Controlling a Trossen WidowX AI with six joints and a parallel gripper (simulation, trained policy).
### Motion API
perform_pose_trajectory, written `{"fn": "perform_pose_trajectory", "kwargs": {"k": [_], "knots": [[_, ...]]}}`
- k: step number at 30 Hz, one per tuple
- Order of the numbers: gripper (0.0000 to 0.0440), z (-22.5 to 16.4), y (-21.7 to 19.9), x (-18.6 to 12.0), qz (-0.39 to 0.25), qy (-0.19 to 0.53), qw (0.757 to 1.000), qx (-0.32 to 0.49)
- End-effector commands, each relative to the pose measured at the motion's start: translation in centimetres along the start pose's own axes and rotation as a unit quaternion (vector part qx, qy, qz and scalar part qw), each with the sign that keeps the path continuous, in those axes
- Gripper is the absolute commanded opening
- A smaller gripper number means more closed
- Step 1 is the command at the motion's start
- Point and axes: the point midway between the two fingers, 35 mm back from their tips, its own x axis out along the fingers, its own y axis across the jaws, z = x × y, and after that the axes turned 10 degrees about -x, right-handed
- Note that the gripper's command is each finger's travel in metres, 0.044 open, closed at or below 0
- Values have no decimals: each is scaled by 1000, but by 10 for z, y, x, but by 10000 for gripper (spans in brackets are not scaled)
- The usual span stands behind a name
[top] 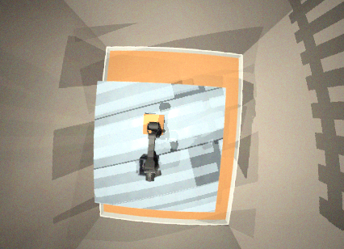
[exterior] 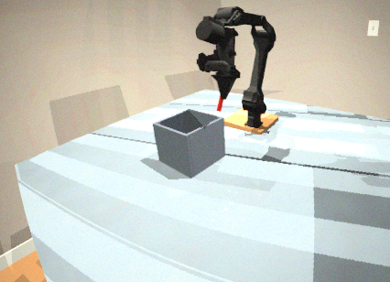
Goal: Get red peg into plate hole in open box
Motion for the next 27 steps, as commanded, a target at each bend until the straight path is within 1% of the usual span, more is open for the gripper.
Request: {"fn": "perform_pose_trajectory", "kwargs": {"k": [1,15,27], "knots": [[0,14,-2,1,-11,-5,1000,8],[0,56,-5,16,-33,0,999,30],[0,84,-11,46,-49,16,998,33]]}}
